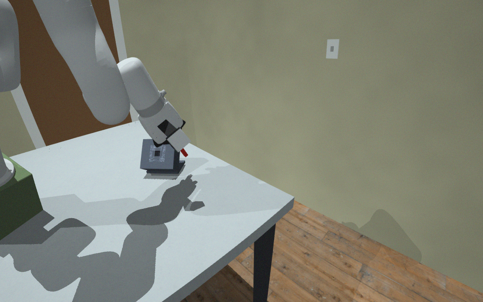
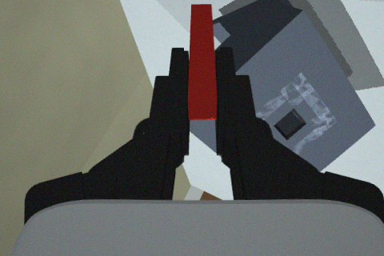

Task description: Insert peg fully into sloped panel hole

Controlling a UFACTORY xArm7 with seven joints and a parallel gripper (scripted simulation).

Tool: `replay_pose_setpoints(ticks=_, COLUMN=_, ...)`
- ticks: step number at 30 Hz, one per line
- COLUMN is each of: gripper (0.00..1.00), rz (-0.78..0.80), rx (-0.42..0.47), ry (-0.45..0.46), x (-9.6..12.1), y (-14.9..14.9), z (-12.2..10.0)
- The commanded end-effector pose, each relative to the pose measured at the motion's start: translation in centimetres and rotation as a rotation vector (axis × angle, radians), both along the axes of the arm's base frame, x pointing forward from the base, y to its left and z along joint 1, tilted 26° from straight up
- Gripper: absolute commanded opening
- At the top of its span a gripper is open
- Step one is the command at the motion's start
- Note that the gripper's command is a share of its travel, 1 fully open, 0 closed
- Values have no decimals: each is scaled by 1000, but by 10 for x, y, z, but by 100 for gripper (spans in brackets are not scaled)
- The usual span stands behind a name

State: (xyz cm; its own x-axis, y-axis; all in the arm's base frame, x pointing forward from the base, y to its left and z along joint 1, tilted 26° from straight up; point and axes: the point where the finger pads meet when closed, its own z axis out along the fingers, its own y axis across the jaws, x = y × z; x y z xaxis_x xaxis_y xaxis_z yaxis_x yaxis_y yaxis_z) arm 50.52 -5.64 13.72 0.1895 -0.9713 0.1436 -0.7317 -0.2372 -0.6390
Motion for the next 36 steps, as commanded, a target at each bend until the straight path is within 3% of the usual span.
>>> replay_pose_setpoints(ticks=1, gripper=0, rz=1, rx=48, ry=8, x=-4, y=-3, z=0)
replay_pose_setpoints(ticks=36, gripper=0, rz=-143, rx=297, ry=-8, x=-46, y=-18, z=-7)
